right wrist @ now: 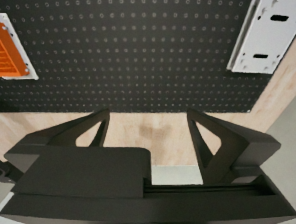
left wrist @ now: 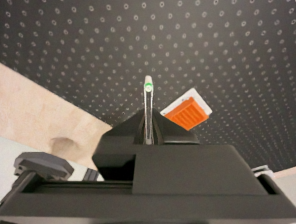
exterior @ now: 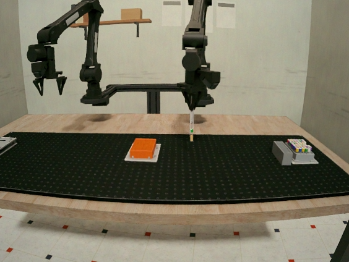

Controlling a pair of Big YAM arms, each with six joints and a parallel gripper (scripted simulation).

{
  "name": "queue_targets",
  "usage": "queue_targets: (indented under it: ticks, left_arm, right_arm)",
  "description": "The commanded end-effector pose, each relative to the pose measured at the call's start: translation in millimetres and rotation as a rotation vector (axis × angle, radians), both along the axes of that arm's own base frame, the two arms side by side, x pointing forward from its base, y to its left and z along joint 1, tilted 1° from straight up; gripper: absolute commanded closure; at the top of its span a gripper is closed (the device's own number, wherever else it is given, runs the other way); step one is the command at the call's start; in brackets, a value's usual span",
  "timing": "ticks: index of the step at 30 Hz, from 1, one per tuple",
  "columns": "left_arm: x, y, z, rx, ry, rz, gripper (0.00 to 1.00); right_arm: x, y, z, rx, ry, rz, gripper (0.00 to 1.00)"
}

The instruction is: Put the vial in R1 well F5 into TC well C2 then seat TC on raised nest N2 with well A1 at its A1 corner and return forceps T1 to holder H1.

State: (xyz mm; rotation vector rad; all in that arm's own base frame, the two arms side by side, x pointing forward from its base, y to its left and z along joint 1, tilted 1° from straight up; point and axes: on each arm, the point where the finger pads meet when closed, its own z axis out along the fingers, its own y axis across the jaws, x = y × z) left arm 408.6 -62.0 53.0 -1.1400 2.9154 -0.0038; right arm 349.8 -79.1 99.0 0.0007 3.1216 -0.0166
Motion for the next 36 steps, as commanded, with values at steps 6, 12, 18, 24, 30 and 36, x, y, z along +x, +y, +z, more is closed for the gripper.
queue_targets:
  ticks: [6,12,18,24,30,36]
  left_arm:
    - [21.4,-20.6,13.0,-0.002,-0.032,0.006,0.91]
    - [21.9,-31.2,12.9,-0.004,-0.033,0.006,0.91]
    - [21.4,-38.1,12.7,-0.004,-0.031,0.006,0.91]
    - [21.4,-48.6,12.4,-0.005,-0.030,0.006,0.91]
    - [21.5,-59.0,12.4,-0.006,-0.031,0.006,0.91]
    - [21.6,-66.1,12.3,-0.006,-0.032,0.006,0.91]
  right_arm:
    - [0.5,0.3,0.4,0.004,0.014,0.008,0.00]
    - [0.5,0.3,0.4,0.004,0.014,0.008,0.00]
    - [0.5,0.3,0.4,0.004,0.014,0.008,0.00]
    - [0.5,0.3,0.4,0.004,0.014,0.008,0.00]
    - [0.5,0.3,0.4,0.004,0.014,0.008,0.00]
    - [0.5,0.3,0.4,0.004,0.014,0.008,0.00]
